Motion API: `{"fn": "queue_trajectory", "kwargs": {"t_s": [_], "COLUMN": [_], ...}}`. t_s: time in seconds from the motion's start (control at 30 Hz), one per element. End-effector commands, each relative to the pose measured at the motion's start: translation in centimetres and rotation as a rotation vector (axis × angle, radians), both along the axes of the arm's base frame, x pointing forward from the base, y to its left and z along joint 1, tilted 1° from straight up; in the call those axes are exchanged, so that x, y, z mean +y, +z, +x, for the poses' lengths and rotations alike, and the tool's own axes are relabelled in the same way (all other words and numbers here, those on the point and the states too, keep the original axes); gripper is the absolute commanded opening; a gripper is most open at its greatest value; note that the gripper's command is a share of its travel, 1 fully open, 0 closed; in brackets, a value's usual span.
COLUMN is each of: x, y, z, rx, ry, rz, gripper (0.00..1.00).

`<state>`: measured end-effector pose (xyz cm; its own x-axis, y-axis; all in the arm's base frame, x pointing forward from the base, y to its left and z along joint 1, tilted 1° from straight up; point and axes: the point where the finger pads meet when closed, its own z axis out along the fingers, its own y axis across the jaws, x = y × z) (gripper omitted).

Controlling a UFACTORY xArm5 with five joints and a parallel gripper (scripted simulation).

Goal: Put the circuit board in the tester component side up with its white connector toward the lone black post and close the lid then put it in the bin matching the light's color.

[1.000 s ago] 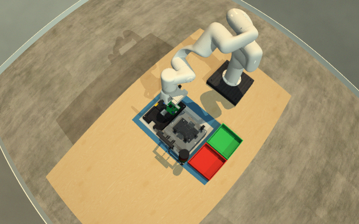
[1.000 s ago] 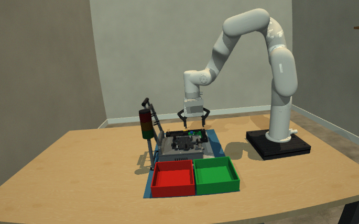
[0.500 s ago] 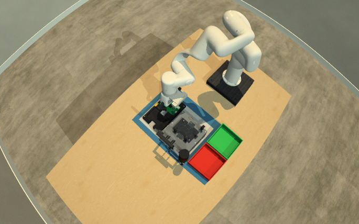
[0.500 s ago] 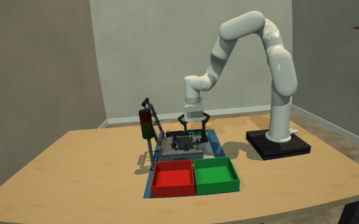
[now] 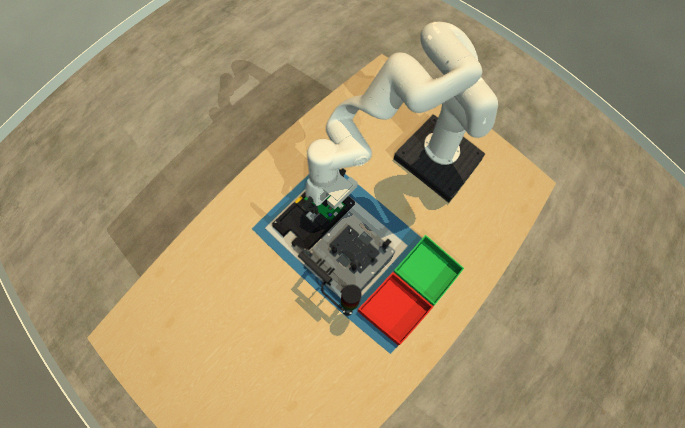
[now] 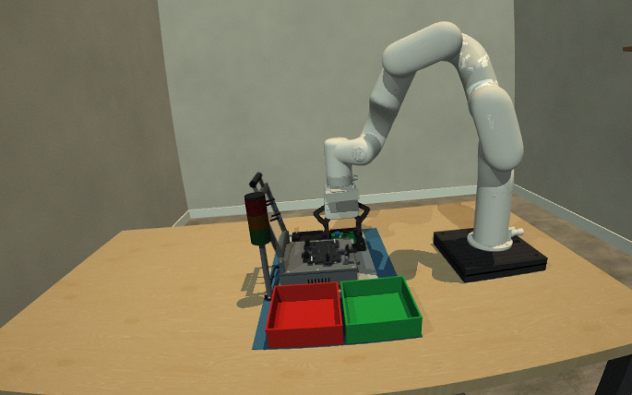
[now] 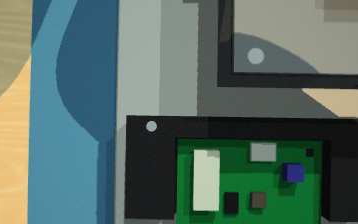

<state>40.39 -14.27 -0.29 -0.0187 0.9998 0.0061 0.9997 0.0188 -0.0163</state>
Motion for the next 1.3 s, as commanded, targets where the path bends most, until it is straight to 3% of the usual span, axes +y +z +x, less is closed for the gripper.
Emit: {"fn": "queue_trajectory", "kwargs": {"t_s": [0.0, 1.13, 1.17, 1.27], "x": [0.0, 0.0, 0.0, 0.0], "y": [0.1, -1.4, -1.4, -1.4], "z": [0.1, 0.1, 0.1, 0.1], "rx": [-0.003, -0.003, -0.003, -0.003], "ry": [0.0, 0.0, 0.0, 0.0], "rz": [-0.001, -0.001, -0.001, -0.001], "gripper": [1.0, 1.0, 0.95, 0.95]}}
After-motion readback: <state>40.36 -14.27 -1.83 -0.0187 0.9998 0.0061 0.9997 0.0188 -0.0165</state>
